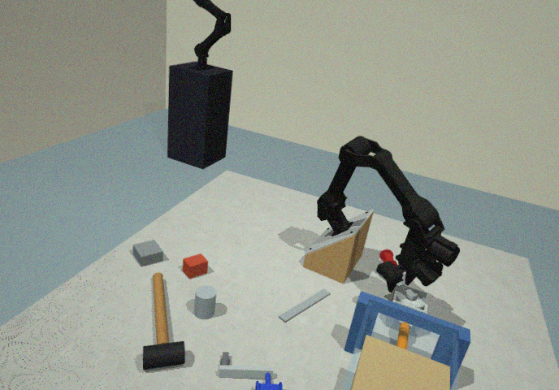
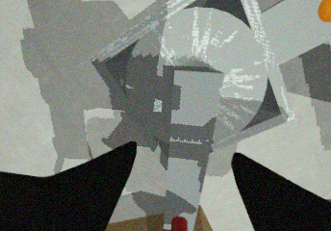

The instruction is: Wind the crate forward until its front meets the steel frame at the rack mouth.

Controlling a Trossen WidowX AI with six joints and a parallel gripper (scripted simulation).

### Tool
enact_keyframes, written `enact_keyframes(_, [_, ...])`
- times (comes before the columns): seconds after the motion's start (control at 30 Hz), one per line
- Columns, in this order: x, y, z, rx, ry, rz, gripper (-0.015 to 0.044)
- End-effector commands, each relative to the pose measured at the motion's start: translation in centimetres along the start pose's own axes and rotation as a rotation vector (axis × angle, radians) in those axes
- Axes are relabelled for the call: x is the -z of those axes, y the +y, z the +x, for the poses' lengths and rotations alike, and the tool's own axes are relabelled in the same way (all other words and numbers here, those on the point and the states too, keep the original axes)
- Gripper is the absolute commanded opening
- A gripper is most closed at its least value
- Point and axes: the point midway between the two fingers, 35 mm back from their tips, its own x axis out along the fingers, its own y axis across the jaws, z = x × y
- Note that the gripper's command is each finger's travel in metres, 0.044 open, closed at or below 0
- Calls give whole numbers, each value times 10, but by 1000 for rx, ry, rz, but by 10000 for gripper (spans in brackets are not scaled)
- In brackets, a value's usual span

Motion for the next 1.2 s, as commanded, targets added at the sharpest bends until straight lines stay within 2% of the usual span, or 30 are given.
enact_keyframes(0.0, [0, -1, 0, 3, 1, -1, 440])
enact_keyframes(0.17, [-2, 0, -16, 5, -8, 0, 440])
enact_keyframes(0.43, [8, 3, -127, 17, -65, -2, 440])
enact_keyframes(0.63, [5, 2, -129, 17, -88, -6, 440])
enact_keyframes(1.17, [6, 2, -130, 17, -66, -5, 20])
